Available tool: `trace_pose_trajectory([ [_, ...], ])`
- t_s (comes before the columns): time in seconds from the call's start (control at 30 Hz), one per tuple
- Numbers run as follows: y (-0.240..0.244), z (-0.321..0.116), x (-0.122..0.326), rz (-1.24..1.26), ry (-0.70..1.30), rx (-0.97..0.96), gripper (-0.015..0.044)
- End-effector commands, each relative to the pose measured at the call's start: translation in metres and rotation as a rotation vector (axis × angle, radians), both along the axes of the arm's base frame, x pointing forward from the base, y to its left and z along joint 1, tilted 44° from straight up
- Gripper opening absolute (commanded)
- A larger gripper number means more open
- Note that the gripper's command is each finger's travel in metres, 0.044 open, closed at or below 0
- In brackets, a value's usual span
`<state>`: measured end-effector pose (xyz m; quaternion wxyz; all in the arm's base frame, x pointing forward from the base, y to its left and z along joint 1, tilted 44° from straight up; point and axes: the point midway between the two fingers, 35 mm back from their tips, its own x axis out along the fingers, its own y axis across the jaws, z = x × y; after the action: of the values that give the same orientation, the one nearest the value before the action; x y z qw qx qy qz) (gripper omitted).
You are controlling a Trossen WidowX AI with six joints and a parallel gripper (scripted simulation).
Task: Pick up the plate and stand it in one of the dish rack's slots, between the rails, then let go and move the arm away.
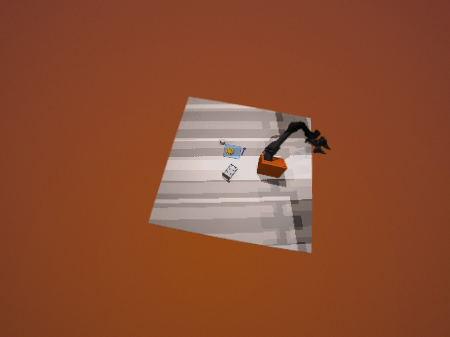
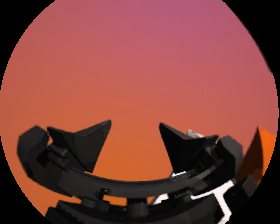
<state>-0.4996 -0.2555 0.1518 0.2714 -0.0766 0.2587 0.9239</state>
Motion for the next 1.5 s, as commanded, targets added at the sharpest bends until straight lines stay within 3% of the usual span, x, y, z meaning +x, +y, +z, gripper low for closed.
trace_pose_trajectory([
  [0.0, -0.02, 0.013, 0.013, 0.069, 0.0, -0.007, 0.04],
  [0.97, -0.152, 0.084, 0.134, 0.529, 0.024, -0.039, 0.04],
  [1.47, -0.208, 0.121, 0.233, 0.821, 0.047, -0.043, 0.04],
])
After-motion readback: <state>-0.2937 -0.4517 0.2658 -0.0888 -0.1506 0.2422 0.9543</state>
